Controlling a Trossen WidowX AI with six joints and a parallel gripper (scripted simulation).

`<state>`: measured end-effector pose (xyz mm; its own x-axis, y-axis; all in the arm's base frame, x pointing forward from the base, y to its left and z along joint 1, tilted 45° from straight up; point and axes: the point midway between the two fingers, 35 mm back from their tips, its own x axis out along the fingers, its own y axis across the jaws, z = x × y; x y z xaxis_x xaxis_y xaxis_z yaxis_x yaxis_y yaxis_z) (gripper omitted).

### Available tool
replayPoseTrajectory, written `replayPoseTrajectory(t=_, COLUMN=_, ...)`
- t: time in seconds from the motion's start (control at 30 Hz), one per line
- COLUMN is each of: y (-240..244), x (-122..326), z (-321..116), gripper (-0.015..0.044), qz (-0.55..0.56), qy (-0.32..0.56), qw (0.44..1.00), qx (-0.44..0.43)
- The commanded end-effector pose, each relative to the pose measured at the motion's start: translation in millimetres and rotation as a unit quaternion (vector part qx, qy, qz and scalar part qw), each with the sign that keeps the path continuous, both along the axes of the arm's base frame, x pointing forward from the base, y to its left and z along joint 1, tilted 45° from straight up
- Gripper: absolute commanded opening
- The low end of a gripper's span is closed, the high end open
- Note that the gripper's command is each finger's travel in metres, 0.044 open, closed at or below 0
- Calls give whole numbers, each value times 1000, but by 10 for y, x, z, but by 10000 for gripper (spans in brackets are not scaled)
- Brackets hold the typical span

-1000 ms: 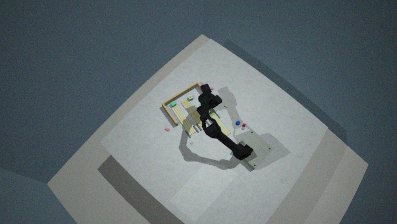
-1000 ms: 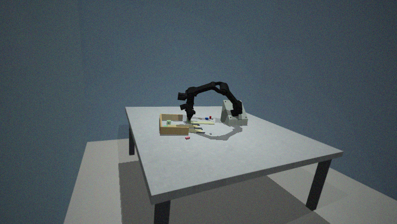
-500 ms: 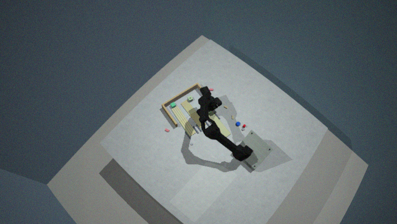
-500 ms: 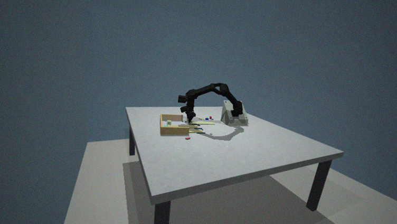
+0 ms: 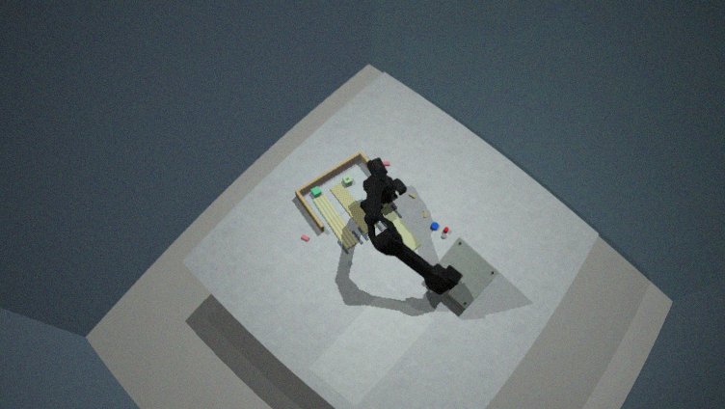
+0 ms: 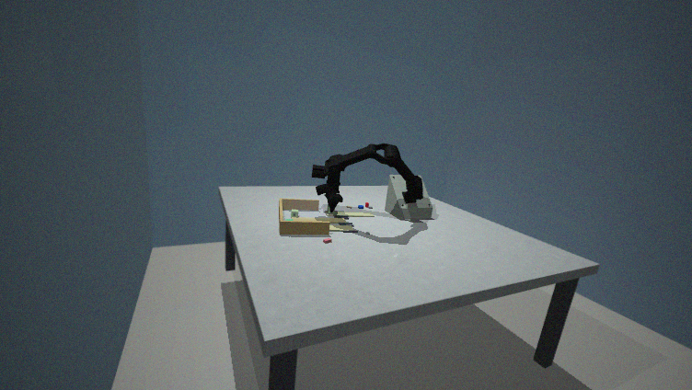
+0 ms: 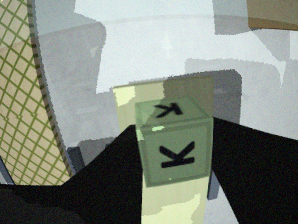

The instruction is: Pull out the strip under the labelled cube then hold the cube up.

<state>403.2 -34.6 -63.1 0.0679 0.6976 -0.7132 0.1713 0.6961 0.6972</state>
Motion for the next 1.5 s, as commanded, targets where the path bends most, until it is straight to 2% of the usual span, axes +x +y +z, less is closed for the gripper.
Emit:
replayPoseTrajectory(t=0.0, y=-75, x=-145, z=90, gripper=0, qz=-2, qy=2, qw=1000, qx=-1)
replayPoseTrajectory(t=0.33, y=-186, x=-544, z=291, gripper=0, qz=-3, qy=5, qw=1000, qx=0)
replayPoseTrajectory(t=0.9, y=-112, x=-1014, z=322, gripper=0, qz=-3, qy=7, qw=1000, qx=1)
replayPoseTrajectory(t=1.23, y=-356, x=-1059, z=571, gripper=0, qz=-3, qy=7, qw=1000, qx=0)
replayPoseTrajectory(t=1.47, y=-362, x=-1060, z=578, gripper=0, qz=-3, qy=7, qw=1000, qx=0)
